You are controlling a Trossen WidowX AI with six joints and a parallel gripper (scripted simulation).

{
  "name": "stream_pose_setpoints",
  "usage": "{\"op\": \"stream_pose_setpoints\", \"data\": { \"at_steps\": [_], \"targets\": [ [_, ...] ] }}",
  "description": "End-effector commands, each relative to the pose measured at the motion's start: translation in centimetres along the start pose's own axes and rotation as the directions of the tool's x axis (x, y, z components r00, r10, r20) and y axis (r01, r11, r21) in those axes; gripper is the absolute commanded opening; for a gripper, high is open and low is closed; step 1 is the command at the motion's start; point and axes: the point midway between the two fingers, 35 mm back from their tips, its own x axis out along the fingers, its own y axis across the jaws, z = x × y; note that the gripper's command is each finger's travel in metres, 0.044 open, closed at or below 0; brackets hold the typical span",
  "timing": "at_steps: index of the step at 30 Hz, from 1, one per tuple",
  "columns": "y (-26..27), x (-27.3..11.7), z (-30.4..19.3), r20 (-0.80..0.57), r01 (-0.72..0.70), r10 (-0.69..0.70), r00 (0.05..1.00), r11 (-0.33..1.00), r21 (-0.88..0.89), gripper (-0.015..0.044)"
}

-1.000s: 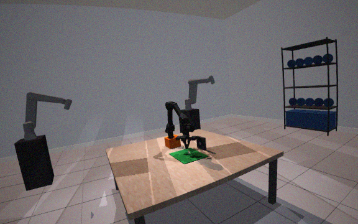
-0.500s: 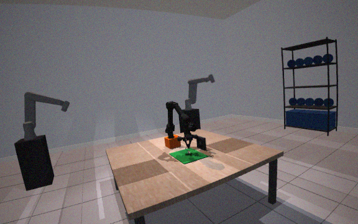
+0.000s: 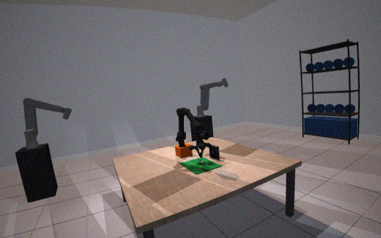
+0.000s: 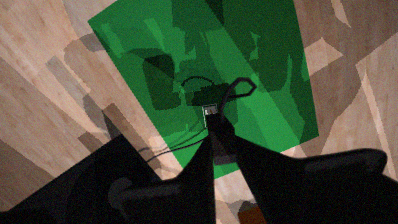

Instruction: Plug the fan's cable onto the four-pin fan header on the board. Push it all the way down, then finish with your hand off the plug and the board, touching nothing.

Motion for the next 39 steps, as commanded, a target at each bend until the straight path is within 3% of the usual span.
{"op": "stream_pose_setpoints", "data": {
  "at_steps": [1, 10, 15, 39],
  "targets": [
    [0.0, -0.1, -0.1, 0.0, -0.003, 0.003, 1.0, 1.0, -0.007, 0.0],
    [0.0, -0.1, -0.4, 0.0, -0.003, 0.003, 1.0, 1.0, -0.002, 0.0],
    [0.0, 2.1, -0.4, 0.0, -0.003, 0.003, 1.0, 1.0, 0.005, 0.0],
    [-0.1, 2.2, -0.5, 0.0, -0.003, 0.003, 1.0, 1.0, 0.012, 0.0]
  ]
}}
